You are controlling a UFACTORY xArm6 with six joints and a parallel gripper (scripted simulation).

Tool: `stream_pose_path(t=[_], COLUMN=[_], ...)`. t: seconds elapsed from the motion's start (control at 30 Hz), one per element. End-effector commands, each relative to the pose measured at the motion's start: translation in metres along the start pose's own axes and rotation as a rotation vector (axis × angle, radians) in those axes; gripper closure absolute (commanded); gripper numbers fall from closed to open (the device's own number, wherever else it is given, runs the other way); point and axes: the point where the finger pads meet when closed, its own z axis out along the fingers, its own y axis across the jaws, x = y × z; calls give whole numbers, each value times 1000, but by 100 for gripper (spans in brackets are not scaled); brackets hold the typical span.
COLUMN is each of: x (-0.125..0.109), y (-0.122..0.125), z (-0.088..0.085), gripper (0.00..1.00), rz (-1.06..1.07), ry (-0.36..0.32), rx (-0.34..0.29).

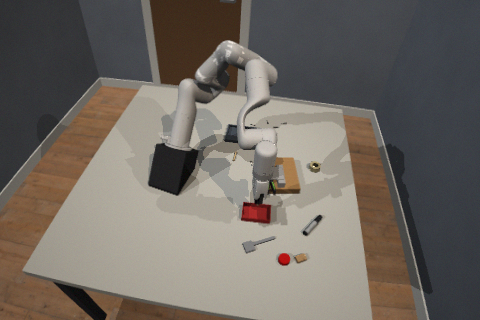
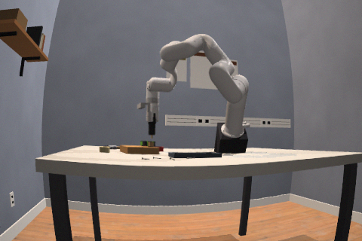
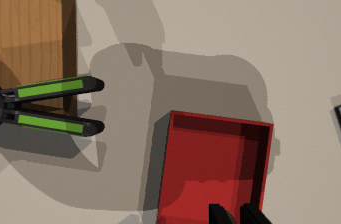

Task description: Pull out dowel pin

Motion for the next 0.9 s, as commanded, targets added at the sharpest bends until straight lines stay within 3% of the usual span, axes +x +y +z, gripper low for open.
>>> stream_pose_path(t=[0.0, 0.87], x=[1, 1], y=[1, 1], z=[2, 28], gripper=[100, 100], rz=[-1, -1], ry=[2, 2], rx=[-3, -3])
